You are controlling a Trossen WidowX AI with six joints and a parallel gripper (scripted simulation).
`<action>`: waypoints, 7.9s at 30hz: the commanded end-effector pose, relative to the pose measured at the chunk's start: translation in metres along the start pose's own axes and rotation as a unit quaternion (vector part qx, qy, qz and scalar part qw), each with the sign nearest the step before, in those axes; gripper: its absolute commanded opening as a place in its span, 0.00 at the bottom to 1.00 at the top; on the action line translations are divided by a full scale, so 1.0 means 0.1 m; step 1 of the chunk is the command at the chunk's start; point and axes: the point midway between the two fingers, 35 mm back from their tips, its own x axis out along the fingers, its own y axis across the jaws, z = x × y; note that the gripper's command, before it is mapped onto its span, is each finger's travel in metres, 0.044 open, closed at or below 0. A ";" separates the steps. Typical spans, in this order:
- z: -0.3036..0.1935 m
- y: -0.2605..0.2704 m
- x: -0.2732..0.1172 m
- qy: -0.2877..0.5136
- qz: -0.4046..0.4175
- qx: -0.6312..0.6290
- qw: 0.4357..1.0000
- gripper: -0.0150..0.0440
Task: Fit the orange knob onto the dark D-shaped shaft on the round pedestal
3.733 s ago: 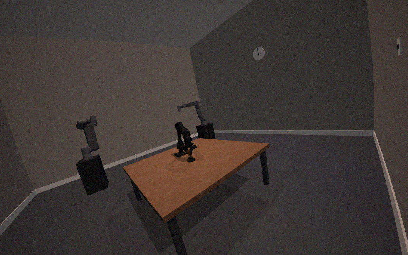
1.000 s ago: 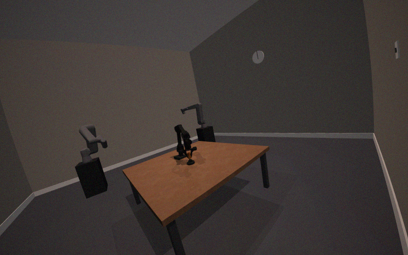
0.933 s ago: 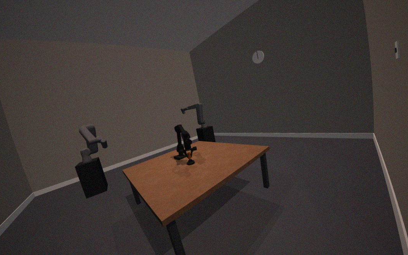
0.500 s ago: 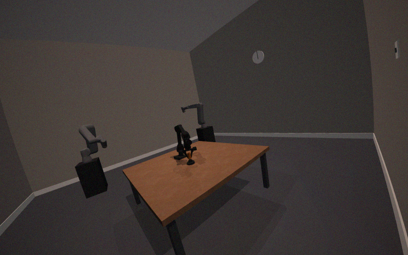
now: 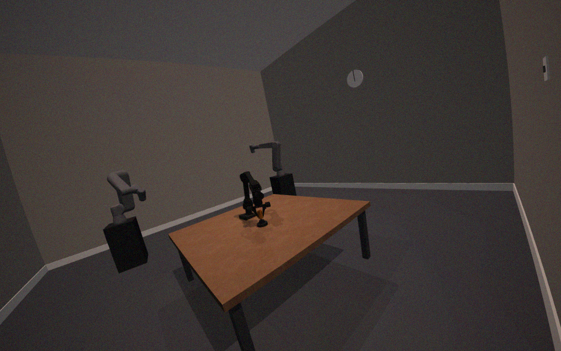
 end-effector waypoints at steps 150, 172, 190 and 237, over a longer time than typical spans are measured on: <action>-0.01 -0.01 0.00 -0.002 -0.001 0.994 0.106 0.25; 0.01 0.00 0.02 -0.002 -0.001 0.994 0.106 0.25; -0.01 -0.01 -0.03 -0.002 -0.001 1.000 0.002 0.25; 0.01 0.00 0.00 -0.003 0.000 0.995 -0.103 0.25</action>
